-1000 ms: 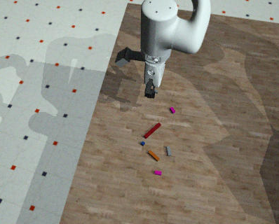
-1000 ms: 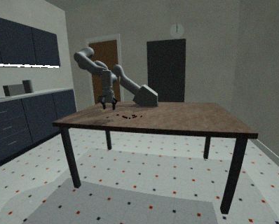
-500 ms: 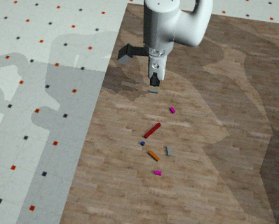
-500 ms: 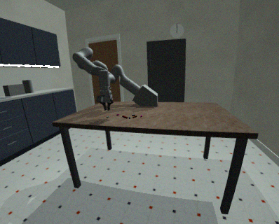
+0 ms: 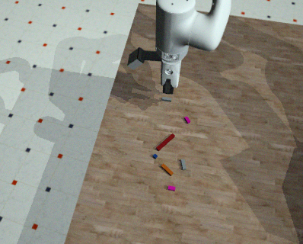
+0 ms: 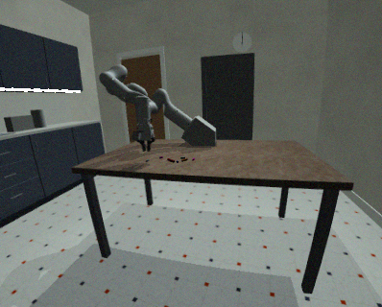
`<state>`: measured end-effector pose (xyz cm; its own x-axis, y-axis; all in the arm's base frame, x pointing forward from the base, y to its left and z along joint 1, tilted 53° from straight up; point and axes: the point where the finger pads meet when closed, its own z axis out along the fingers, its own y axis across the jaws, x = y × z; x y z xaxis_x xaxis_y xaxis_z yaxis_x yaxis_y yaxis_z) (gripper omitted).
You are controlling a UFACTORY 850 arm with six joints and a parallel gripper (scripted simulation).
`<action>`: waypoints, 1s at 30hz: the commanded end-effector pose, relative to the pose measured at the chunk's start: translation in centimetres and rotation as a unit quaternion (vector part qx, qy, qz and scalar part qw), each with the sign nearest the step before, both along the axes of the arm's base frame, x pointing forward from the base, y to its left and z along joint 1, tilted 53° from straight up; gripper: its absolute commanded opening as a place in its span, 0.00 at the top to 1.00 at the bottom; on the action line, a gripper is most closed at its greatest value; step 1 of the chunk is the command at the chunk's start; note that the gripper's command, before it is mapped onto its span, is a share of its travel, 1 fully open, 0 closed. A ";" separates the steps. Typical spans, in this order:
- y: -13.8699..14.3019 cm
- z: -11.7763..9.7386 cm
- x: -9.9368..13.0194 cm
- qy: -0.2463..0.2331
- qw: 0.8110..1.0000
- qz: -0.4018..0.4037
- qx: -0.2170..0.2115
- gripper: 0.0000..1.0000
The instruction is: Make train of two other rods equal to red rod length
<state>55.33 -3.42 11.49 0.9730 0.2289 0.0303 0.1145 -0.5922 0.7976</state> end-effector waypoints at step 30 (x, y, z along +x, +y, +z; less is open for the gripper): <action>-0.8 -0.6 0.3 0.000 1.000 0.000 0.001 0.76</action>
<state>55.53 -4.07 11.00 0.9730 0.2287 0.0296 0.1152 -0.5931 0.7969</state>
